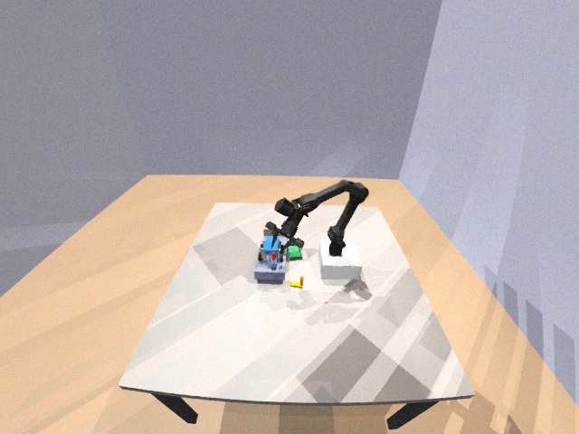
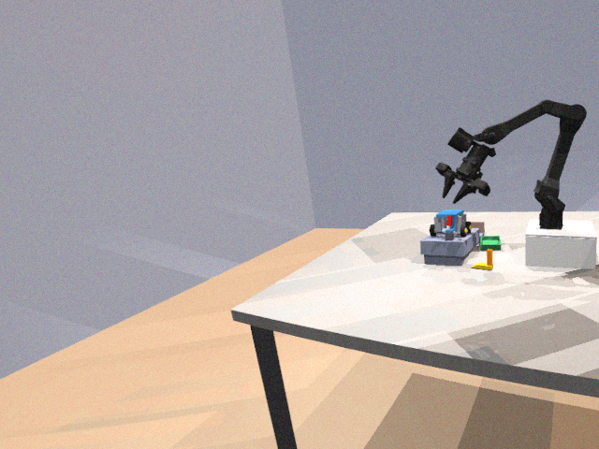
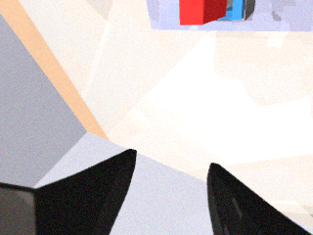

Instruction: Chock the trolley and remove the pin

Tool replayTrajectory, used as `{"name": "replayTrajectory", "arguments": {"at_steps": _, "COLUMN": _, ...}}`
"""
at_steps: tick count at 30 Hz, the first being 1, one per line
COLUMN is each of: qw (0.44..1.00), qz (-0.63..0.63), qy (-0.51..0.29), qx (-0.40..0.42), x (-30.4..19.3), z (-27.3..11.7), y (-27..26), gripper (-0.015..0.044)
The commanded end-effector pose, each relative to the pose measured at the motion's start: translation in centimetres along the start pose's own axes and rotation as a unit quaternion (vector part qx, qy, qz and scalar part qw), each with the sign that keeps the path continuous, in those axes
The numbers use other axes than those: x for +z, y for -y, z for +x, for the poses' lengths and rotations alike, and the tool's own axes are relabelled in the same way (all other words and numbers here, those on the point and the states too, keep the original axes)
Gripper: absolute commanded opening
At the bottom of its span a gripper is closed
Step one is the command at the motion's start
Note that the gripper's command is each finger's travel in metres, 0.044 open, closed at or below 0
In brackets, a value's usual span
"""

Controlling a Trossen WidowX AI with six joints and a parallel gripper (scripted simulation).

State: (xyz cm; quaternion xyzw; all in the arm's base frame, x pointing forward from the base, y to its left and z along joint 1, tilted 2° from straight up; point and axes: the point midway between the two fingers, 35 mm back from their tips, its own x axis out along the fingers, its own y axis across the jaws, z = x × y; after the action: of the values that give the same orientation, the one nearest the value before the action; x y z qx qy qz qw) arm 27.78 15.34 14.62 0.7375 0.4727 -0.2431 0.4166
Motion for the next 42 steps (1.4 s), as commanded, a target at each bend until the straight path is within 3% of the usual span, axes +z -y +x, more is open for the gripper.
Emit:
{"name": "replayTrajectory", "arguments": {"at_steps": 1, "qw": 0.996, "qz": 0.016, "qy": 0.056, "qx": -0.064, "x": 0.4, "z": 1.7, "y": 3.3, "gripper": 0.0190}}
{"name": "replayTrajectory", "arguments": {"at_steps": 15, "qw": 0.935, "qz": -0.011, "qy": 0.284, "qx": -0.212, "x": 3.3, "z": 2.7, "y": 13.9, "gripper": 0.0190}}
{"name": "replayTrajectory", "arguments": {"at_steps": 42, "qw": 0.934, "qz": -0.012, "qy": 0.287, "qx": -0.213, "x": 5.9, "z": 6.3, "y": 15.9, "gripper": 0.0190}}
